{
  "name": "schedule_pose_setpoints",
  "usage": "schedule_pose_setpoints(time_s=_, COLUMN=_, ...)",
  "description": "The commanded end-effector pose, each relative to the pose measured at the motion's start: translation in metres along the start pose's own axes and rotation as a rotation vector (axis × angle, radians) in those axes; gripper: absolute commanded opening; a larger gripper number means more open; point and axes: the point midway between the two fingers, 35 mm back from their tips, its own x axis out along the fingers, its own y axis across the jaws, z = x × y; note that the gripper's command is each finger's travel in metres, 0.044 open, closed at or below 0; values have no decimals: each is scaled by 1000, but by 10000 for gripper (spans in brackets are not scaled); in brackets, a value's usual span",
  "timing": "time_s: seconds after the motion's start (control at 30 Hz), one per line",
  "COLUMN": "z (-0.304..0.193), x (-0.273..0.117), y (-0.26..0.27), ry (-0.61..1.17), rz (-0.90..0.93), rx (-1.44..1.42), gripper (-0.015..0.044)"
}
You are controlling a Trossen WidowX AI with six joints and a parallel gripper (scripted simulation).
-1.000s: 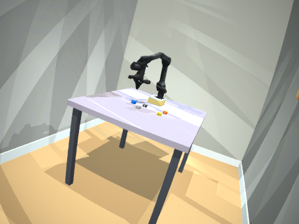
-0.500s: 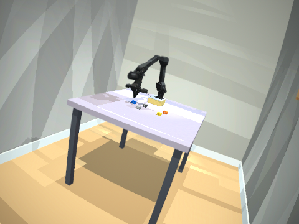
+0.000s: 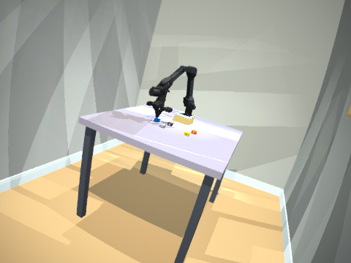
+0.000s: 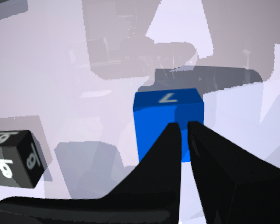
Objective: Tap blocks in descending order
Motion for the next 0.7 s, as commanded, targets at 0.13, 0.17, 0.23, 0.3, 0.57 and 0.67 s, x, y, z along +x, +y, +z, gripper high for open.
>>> schedule_pose_setpoints(time_s=0.13, z=-2, x=10, y=2, ry=5, rz=9, rx=-2, gripper=20)
schedule_pose_setpoints(time_s=0.17, z=-2, x=10, y=2, ry=5, rz=9, rx=-2, gripper=20)
schedule_pose_setpoints(time_s=0.23, z=-2, x=10, y=2, ry=5, rz=9, rx=-2, gripper=20)
schedule_pose_setpoints(time_s=0.3, z=-1, x=-7, y=1, ry=3, rz=5, rx=-1, gripper=20)
schedule_pose_setpoints(time_s=0.57, z=1, x=-43, y=0, ry=5, rz=8, rx=-2, gripper=20)
schedule_pose_setpoints(time_s=0.67, z=0, x=-91, y=0, ry=5, rz=8, rx=-2, gripper=20)
